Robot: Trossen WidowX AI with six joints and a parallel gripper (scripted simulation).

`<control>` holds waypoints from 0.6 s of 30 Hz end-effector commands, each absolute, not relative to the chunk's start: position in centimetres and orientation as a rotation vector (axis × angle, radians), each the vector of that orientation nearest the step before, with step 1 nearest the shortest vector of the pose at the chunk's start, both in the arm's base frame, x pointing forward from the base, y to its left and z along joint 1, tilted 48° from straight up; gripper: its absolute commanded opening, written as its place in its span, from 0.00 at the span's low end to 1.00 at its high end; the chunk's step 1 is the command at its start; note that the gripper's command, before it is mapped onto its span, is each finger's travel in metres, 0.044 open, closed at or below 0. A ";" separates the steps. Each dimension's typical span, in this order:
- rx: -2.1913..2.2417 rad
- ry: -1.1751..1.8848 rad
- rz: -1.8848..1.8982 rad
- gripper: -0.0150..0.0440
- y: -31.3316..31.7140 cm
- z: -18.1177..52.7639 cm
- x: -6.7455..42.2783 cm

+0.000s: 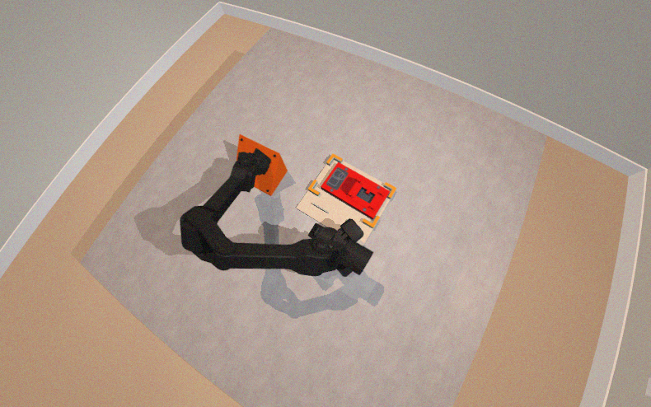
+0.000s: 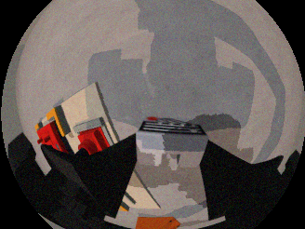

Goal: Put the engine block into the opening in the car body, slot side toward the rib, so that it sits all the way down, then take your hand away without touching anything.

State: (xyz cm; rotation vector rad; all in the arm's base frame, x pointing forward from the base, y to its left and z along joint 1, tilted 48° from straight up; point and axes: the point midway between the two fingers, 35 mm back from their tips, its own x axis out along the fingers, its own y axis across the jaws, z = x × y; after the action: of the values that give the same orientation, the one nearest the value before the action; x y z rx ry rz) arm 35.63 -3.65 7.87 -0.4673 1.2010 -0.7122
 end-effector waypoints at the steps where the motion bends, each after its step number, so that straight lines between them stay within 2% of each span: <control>1: -0.467 1.205 -0.712 0.79 -3.7 7.8 35.6; 6: -0.467 1.205 -0.712 1.00 -3.7 7.8 35.6; 18: -0.465 1.215 -0.723 1.00 -1.7 9.5 35.2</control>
State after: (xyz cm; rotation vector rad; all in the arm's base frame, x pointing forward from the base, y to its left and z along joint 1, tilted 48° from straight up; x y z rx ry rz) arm 35.11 -2.66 8.67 -0.4710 1.2237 -0.7245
